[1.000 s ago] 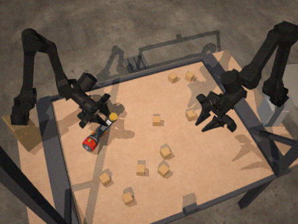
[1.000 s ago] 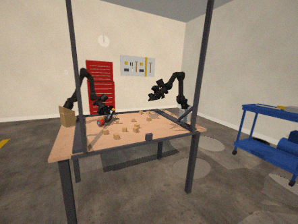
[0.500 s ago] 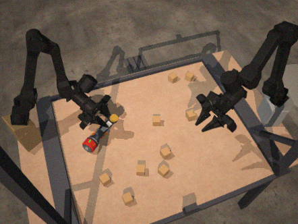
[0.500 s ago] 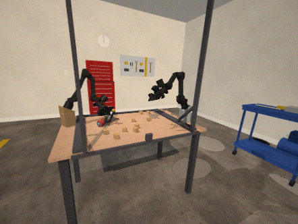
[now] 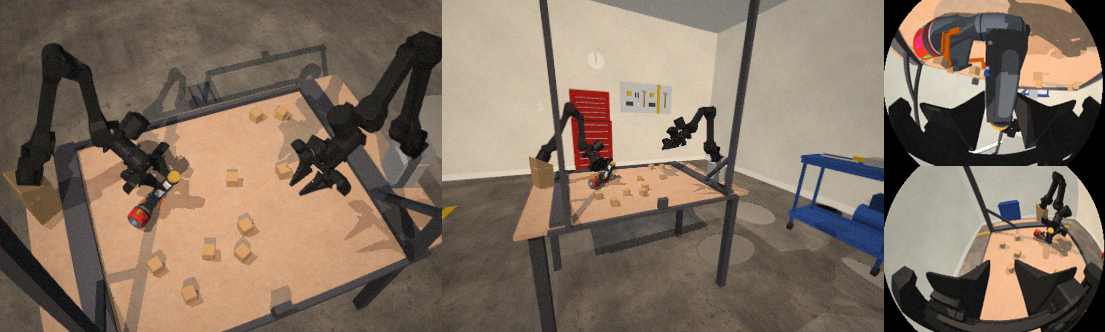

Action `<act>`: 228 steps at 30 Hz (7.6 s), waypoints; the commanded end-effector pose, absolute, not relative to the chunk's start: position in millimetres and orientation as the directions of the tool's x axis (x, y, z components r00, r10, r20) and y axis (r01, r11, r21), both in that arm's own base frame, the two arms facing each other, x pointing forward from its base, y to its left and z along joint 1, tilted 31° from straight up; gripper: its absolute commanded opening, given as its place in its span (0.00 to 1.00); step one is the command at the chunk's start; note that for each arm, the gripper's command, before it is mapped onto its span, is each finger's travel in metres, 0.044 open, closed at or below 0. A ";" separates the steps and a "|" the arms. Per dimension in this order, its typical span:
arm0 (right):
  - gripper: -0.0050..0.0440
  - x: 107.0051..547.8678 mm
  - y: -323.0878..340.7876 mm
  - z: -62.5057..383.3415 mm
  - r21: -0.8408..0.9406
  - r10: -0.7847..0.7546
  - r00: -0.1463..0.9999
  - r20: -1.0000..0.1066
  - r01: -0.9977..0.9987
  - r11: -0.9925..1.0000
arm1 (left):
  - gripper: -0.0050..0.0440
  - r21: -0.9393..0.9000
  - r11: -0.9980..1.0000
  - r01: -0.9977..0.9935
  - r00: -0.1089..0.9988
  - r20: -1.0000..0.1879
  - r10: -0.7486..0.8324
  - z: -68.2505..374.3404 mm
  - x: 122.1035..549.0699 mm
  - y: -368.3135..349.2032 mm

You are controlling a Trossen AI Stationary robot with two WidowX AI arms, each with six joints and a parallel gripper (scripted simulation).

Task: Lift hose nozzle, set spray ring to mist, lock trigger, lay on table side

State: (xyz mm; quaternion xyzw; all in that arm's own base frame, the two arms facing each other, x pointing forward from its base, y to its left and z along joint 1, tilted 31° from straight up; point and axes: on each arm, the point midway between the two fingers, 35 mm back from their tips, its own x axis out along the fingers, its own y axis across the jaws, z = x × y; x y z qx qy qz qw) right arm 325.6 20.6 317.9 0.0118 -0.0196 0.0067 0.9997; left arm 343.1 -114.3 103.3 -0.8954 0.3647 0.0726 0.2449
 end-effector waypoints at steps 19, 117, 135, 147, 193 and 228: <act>0.45 323.3 21.0 326.0 0.023 0.017 0.998 0.062 -0.018 1.000 | 0.44 -0.396 -0.613 -0.683 0.726 -0.275 -0.631 117.8 361.5 -137.2; 0.45 323.3 20.9 326.0 0.023 0.017 0.998 0.062 -0.018 1.000 | 0.44 -0.390 -0.624 -0.676 0.569 -0.816 -0.106 95.1 434.0 -203.3; 0.45 323.3 20.9 326.0 0.023 0.017 0.998 0.062 -0.018 1.000 | 0.44 -0.390 -0.624 -0.677 0.562 -0.822 -0.095 97.9 434.4 -204.4; 0.45 323.3 20.9 326.1 0.023 0.017 0.998 0.062 -0.018 1.000 | 0.44 -0.394 -0.626 -0.673 0.523 -0.852 -0.026 94.5 442.2 -209.9; 0.45 323.3 20.9 326.1 0.022 0.017 0.998 0.062 -0.018 1.000 | 0.57 -0.393 -0.625 -0.674 0.426 -0.898 0.105 82.2 452.2 -216.4; 0.45 323.4 20.9 326.1 0.022 0.017 0.998 0.063 -0.018 1.000 | 0.57 -0.399 -0.627 -0.669 0.438 -0.893 0.101 140.3 426.9 -222.7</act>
